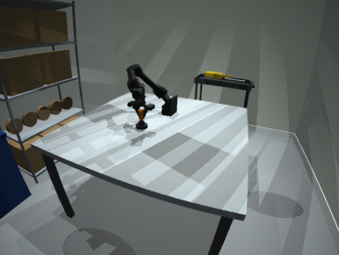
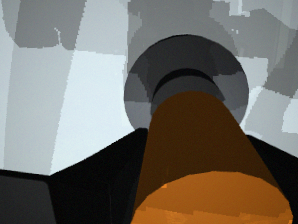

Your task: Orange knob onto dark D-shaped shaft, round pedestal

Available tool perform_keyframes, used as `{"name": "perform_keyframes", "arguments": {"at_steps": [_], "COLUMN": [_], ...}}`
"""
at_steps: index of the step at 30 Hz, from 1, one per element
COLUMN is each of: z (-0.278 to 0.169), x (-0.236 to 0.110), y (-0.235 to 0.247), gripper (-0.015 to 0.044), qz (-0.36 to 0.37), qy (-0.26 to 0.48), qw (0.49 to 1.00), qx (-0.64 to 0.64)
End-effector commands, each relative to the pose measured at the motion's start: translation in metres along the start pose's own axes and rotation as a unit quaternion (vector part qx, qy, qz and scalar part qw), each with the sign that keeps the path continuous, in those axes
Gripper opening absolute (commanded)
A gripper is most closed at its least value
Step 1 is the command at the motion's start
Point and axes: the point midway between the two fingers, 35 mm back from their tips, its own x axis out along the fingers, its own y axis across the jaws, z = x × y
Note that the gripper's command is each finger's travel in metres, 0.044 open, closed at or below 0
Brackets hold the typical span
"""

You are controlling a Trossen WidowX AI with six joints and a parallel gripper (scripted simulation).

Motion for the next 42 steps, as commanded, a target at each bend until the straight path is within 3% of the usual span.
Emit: {"name": "perform_keyframes", "arguments": {"at_steps": [1,38,42], "z": [-0.0001,-0.0011,-0.0007], "x": [0.0059,0.0007,0.0005], "y": [-0.0001,-0.0006,-0.0005], "gripper": [0.0000,0.0000,0.0000], "qz": [-0.002,-0.002,-0.002], "qy": [-0.001,-0.001,-0.001], "qw": [1.000,1.000,0.999], "qx": [-0.003,0.000,-0.043]}}
